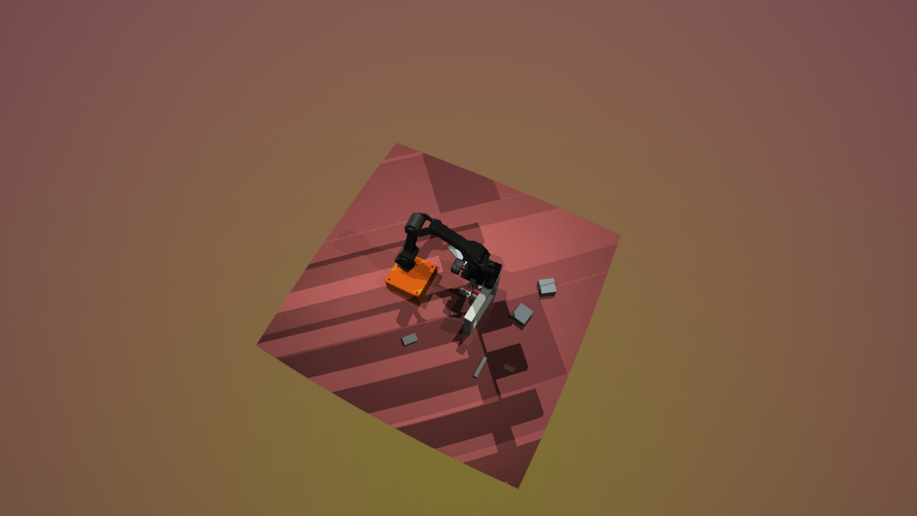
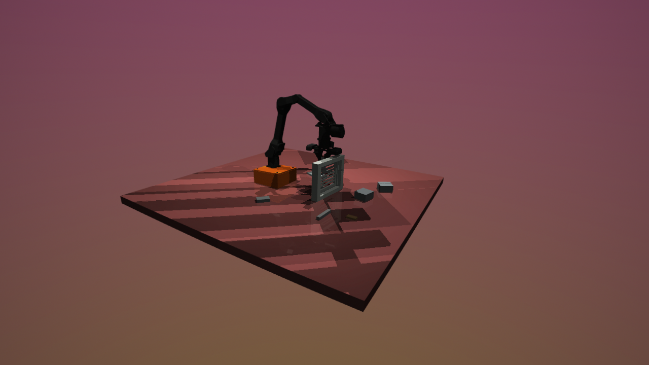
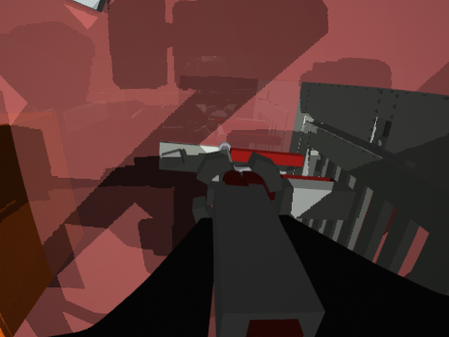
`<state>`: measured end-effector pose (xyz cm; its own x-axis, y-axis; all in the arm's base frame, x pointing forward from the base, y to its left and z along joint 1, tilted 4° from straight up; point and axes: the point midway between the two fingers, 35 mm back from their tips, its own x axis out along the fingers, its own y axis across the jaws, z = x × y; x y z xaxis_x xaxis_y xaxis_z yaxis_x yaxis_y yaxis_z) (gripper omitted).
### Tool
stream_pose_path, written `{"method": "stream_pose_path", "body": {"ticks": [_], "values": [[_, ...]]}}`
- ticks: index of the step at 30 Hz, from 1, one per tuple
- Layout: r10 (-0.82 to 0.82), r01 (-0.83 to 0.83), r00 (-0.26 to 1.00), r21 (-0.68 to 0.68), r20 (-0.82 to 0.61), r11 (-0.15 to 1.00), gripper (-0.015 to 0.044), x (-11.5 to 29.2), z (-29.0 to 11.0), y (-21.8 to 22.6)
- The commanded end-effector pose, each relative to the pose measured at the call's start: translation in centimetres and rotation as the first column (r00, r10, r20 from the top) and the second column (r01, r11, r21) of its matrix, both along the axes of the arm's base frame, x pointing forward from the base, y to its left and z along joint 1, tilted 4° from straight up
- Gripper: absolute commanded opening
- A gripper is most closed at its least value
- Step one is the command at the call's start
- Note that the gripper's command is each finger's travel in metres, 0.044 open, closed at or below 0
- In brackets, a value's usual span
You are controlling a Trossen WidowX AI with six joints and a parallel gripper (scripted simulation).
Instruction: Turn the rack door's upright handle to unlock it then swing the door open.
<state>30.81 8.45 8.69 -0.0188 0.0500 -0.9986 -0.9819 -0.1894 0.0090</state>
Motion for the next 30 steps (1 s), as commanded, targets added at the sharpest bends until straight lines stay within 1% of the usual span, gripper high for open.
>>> {"method": "stream_pose_path", "body": {"ticks": [1, 13, 23, 24, 26, 30], "values": [[0.238, -0.238, 0.971, 0.001, 0.013, 0.971, 0.0012, 0.03, -0.06, -0.01], [0.238, -0.238, 0.971, 0.001, 0.013, 0.971, 0.0012, 0.03, -0.06, -0.01], [0.238, -0.238, 0.971, 0.001, 0.013, 0.971, 0.0274, 0.03, -0.06, -0.01], [0.238, -0.238, 0.971, 0.001, 0.013, 0.971, 0.0284, 0.03, -0.06, -0.01], [0.206, -0.206, 0.978, 0.001, 0.012, 0.978, 0.0284, 0.03, -0.06, -0.01], [0.019, -0.019, 1.000, -0.002, 0.002, 1.000, 0.0284, 0.03, -0.05, -0.01]]}}
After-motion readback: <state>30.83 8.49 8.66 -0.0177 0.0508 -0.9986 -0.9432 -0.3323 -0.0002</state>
